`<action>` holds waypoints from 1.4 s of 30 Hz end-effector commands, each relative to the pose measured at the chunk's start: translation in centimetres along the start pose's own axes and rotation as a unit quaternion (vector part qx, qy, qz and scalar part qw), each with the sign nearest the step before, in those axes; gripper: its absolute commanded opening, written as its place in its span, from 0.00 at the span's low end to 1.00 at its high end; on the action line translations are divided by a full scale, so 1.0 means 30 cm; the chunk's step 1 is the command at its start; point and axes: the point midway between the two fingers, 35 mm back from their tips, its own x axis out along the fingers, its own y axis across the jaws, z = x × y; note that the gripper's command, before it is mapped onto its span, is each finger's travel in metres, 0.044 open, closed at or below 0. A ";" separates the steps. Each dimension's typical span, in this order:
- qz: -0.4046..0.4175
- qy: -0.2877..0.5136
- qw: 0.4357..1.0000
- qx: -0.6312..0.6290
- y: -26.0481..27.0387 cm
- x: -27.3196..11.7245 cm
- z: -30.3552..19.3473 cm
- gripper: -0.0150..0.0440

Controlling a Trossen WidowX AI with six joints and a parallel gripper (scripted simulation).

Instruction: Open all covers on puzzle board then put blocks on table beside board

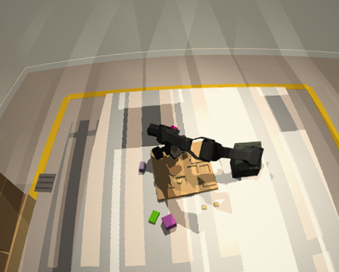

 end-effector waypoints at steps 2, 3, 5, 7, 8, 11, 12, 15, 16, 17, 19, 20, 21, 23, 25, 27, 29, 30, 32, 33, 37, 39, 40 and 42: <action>-0.001 -0.002 1.000 -0.002 -0.007 0.005 0.006 0.25; -0.001 -0.002 1.000 -0.002 -0.007 0.005 0.006 0.25; -0.001 -0.002 1.000 -0.002 -0.007 0.005 0.006 0.25; -0.001 -0.002 1.000 -0.002 -0.007 0.005 0.006 0.25; -0.001 -0.002 1.000 -0.002 -0.007 0.005 0.006 0.25; -0.001 -0.002 1.000 -0.002 -0.007 0.005 0.006 0.25; -0.001 -0.002 1.000 -0.002 -0.007 0.005 0.006 0.25; -0.001 -0.002 1.000 -0.002 -0.007 0.005 0.006 0.25; -0.001 -0.002 1.000 -0.002 -0.007 0.005 0.006 0.25; -0.001 -0.002 1.000 -0.002 -0.007 0.005 0.006 0.25; 0.000 0.000 1.000 0.000 0.000 -0.001 0.000 0.25; 0.000 0.000 1.000 0.000 0.000 -0.002 0.000 0.25; 0.000 0.000 1.000 0.000 0.000 -0.004 0.000 0.25; 0.000 0.000 1.000 0.000 0.000 -0.009 -0.001 0.25; 0.000 -0.001 1.000 -0.001 0.001 -0.017 -0.001 0.25; 0.000 -0.001 1.000 -0.001 0.003 -0.026 -0.002 0.25; 0.000 -0.001 1.000 -0.001 0.005 -0.033 -0.002 0.25; 0.000 -0.001 1.000 -0.001 0.006 -0.037 -0.003 0.25; 0.000 -0.001 1.000 -0.002 0.007 -0.043 -0.003 0.25; 0.000 -0.001 1.000 -0.002 0.008 -0.045 -0.003 0.25; 0.000 -0.001 1.000 -0.002 0.008 -0.046 -0.003 0.25; 0.000 -0.001 1.000 -0.002 0.008 -0.046 -0.003 0.25; 0.000 -0.001 1.000 -0.002 0.008 -0.046 -0.003 0.25; 0.000 -0.001 1.000 -0.002 0.008 -0.046 -0.003 0.25</action>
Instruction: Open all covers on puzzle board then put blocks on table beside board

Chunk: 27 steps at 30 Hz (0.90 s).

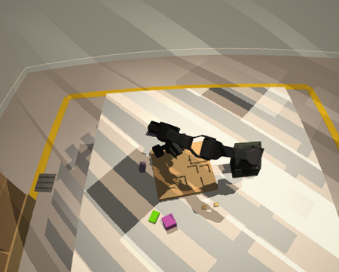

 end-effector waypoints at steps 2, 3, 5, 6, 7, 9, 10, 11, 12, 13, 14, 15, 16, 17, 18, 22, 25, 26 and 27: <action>0.000 0.002 1.000 -0.003 -0.003 -0.005 0.000 0.25; 0.000 0.002 1.000 -0.003 -0.003 -0.005 0.000 0.25; 0.000 0.002 1.000 -0.003 -0.003 -0.005 0.000 0.25; 0.000 0.002 1.000 -0.003 -0.003 -0.005 0.000 0.25; 0.000 0.002 1.000 -0.003 -0.003 -0.005 0.000 0.25; 0.000 0.002 1.000 -0.003 -0.003 -0.005 0.000 0.25; 0.000 0.002 1.000 -0.003 -0.003 -0.005 0.000 0.25; 0.000 0.002 1.000 -0.003 -0.003 -0.005 0.000 0.25; 0.000 0.002 1.000 -0.003 -0.003 -0.005 0.000 0.25; 0.000 0.002 1.000 -0.003 -0.003 -0.005 0.000 0.25; 0.000 0.002 1.000 -0.003 -0.003 -0.005 0.000 0.25; 0.000 0.002 1.000 -0.003 -0.003 -0.005 0.000 0.25; 0.000 0.002 1.000 -0.003 -0.003 -0.005 0.000 0.25; 0.000 0.002 1.000 -0.003 -0.003 -0.005 0.000 0.25; 0.000 0.002 1.000 -0.003 -0.003 -0.005 0.000 0.25; 0.000 0.001 1.000 -0.001 -0.002 0.001 0.000 0.25; 0.000 0.001 1.000 -0.001 -0.003 0.009 0.000 0.25; 0.000 0.001 1.000 -0.002 -0.003 0.012 0.000 0.25; 0.000 0.001 1.000 -0.002 -0.003 0.015 0.000 0.25</action>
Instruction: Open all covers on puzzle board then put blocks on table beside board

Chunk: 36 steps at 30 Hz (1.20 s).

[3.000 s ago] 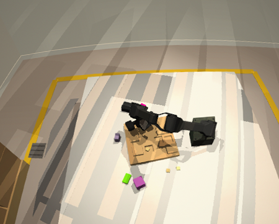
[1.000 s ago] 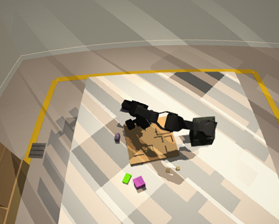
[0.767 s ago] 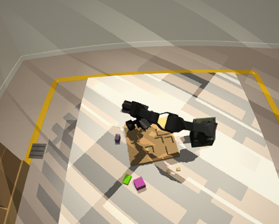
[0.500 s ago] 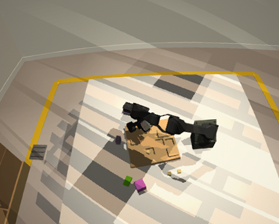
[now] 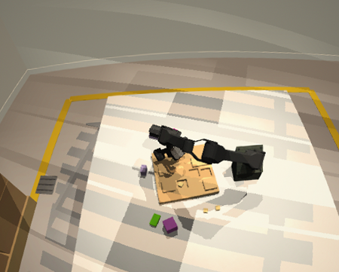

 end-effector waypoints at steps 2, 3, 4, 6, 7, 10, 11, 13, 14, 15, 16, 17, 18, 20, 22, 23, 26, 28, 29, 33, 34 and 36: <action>0.001 -0.001 1.000 0.002 0.003 0.018 0.000 0.25; 0.001 -0.001 1.000 0.002 0.002 0.021 0.000 0.25; 0.001 -0.001 1.000 0.002 0.002 0.024 0.000 0.25; 0.001 0.000 1.000 0.001 0.002 0.026 0.000 0.25; 0.001 0.000 1.000 0.001 0.002 0.026 0.000 0.25; 0.001 0.000 1.000 0.001 0.002 0.026 0.000 0.25; 0.001 0.000 1.000 0.001 0.002 0.026 0.000 0.25; 0.001 0.000 1.000 0.001 0.002 0.026 0.000 0.25; 0.001 0.000 1.000 0.001 0.002 0.026 0.000 0.25; 0.001 0.000 1.000 0.001 0.002 0.026 0.000 0.25; 0.001 0.000 1.000 0.001 0.002 0.026 0.000 0.25; 0.001 0.000 1.000 0.001 0.002 0.026 0.000 0.25; 0.001 0.000 1.000 0.001 0.002 0.026 0.000 0.25; 0.001 0.000 1.000 0.001 0.002 0.026 0.000 0.25; 0.001 0.000 1.000 0.001 0.002 0.026 0.000 0.25; 0.001 0.000 1.000 0.001 0.002 0.026 0.000 0.25; 0.001 -0.001 1.000 0.001 0.001 0.028 0.001 0.25; 0.001 -0.001 1.000 0.001 -0.002 0.031 0.002 0.25; 0.001 -0.001 1.000 0.001 -0.004 0.033 0.003 0.25; 0.001 -0.001 1.000 0.001 -0.015 0.041 0.008 0.25; 0.001 -0.001 1.000 0.001 -0.017 0.041 0.008 0.25; 0.001 -0.001 1.000 0.002 -0.016 0.041 0.008 0.25</action>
